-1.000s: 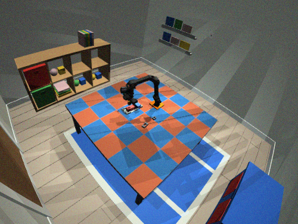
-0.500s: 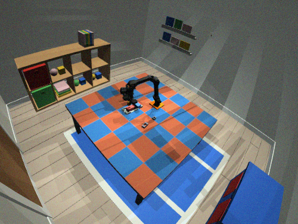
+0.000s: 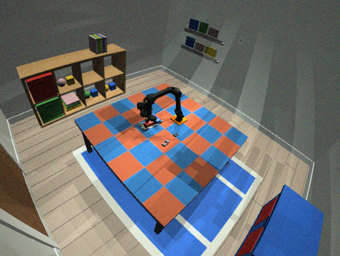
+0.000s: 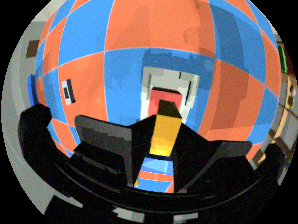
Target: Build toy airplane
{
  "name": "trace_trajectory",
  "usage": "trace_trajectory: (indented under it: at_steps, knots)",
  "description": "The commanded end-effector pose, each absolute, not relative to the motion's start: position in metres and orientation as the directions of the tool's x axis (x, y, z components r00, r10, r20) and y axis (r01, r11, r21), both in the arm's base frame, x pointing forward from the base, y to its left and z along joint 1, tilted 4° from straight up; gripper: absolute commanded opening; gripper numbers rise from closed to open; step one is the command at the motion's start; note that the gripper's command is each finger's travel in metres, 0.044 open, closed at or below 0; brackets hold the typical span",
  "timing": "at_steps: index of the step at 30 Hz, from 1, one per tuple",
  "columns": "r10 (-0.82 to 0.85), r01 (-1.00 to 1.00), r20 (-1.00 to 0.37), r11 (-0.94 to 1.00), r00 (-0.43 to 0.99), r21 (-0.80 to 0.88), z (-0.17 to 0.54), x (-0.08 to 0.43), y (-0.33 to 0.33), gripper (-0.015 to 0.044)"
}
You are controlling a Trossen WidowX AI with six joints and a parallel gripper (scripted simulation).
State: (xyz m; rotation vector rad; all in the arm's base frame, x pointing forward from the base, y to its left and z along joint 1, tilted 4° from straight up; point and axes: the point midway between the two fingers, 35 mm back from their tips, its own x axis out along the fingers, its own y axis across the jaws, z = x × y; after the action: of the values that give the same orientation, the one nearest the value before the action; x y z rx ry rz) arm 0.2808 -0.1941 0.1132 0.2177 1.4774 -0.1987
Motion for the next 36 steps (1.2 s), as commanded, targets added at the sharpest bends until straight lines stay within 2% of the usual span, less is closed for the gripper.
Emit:
trace_trajectory:
  at_steps: [1, 7, 12, 13, 17, 27, 36]
  knots:
    - [0.006, 0.267, -0.996, 0.963, 0.085, 0.029, 0.106, 0.282, -0.193, 0.0065]
    - [0.006, 0.267, -0.996, 0.963, 0.085, 0.029, 0.102, 0.282, -0.193, 0.0065]
    - [0.003, 0.264, -0.997, 0.964, 0.081, 0.024, 0.104, 0.281, -0.194, 0.0031]
    - [0.003, 0.264, -0.997, 0.964, 0.081, 0.024, 0.104, 0.281, -0.194, 0.0005]
    - [0.003, 0.264, -0.997, 0.964, 0.081, 0.024, 0.104, 0.281, -0.194, 0.0000]
    - [0.003, 0.264, -0.997, 0.964, 0.081, 0.024, 0.104, 0.281, -0.194, 0.0260]
    - [0.003, 0.265, -0.997, 0.964, 0.082, 0.025, 0.123, 0.281, -0.195, 0.0260]
